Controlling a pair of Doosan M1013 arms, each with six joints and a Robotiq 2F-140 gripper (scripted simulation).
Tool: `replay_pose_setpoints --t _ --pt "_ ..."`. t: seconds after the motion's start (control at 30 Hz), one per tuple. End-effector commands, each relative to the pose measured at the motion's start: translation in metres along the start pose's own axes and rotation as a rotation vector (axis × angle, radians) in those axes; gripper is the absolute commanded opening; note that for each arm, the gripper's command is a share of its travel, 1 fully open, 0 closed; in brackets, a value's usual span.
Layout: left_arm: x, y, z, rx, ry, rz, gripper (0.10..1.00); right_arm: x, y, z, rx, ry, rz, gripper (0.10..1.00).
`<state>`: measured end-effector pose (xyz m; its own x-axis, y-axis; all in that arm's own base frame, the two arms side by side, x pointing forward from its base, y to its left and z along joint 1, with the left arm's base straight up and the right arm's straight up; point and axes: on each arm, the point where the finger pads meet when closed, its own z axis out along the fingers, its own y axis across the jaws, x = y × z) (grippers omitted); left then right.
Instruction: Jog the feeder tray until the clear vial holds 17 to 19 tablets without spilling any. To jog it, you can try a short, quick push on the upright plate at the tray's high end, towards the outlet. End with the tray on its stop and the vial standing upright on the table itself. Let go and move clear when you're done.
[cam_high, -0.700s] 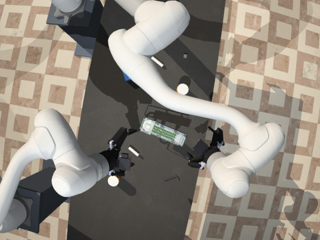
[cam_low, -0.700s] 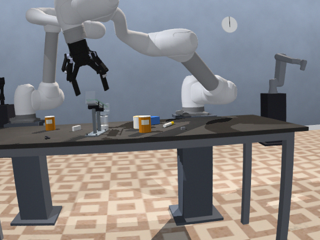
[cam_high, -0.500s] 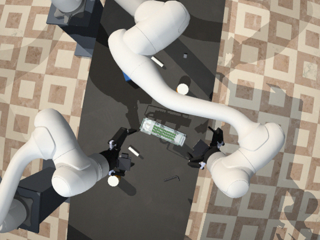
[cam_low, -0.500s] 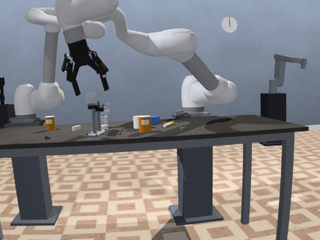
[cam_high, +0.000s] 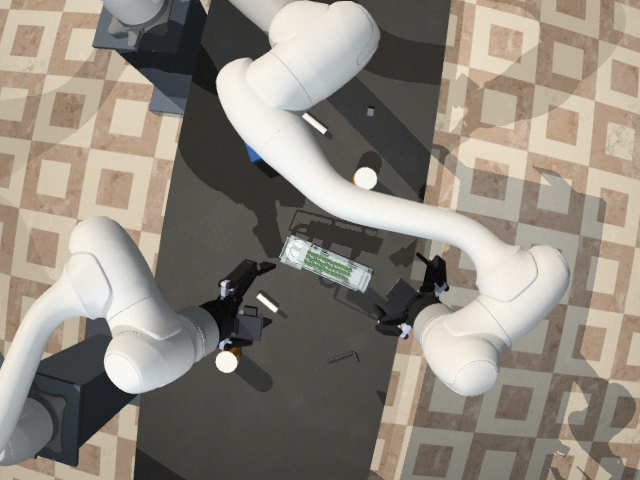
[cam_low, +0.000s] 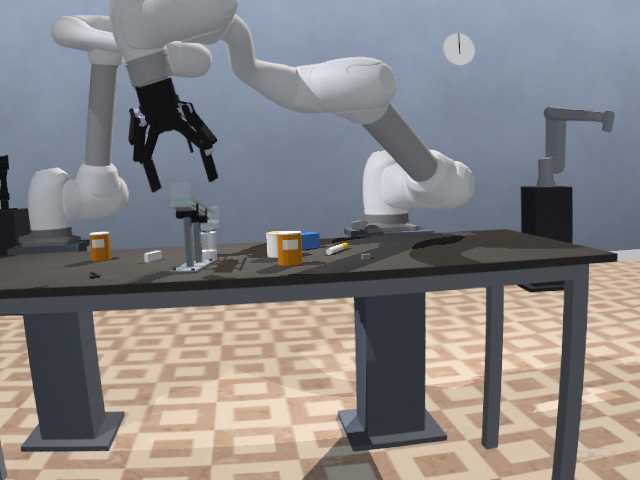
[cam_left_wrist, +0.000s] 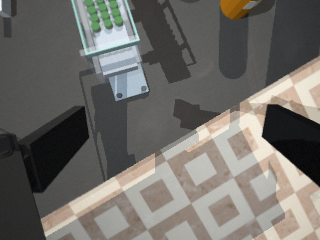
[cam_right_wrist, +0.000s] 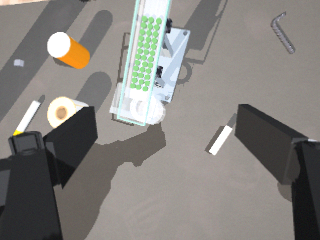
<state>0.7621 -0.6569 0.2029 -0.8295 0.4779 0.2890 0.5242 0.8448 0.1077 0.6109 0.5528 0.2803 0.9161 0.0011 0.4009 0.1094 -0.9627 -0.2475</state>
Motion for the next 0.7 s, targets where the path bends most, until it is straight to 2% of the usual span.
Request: replay_pose_setpoints --t 0.0,0.13,0.33,0.4,0.43,0.67 --pt "0.001 0.002 -0.002 0.001 -0.002 -0.004 1.0 0.015 -0.006 0.002 -0.011 -0.012 0.011 0.099" --pt "0.001 0.011 -0.002 0.003 0.0 -0.023 1.0 0.059 -0.022 0.012 -0.051 -0.054 0.042 0.099" --pt "0.001 0.045 -0.003 0.012 0.005 -0.097 1.0 0.099 -0.036 0.022 -0.091 -0.099 0.074 0.099" --pt "0.001 0.045 -0.003 0.012 0.005 -0.097 1.0 0.099 -0.036 0.022 -0.091 -0.099 0.074 0.099" --pt "0.002 0.053 -0.004 0.015 0.007 -0.116 1.0 0.118 -0.041 0.028 -0.11 -0.121 0.089 0.099" --pt "0.011 0.141 -0.004 0.039 0.024 -0.311 1.0 0.155 -0.049 0.039 -0.152 -0.172 0.123 0.099"
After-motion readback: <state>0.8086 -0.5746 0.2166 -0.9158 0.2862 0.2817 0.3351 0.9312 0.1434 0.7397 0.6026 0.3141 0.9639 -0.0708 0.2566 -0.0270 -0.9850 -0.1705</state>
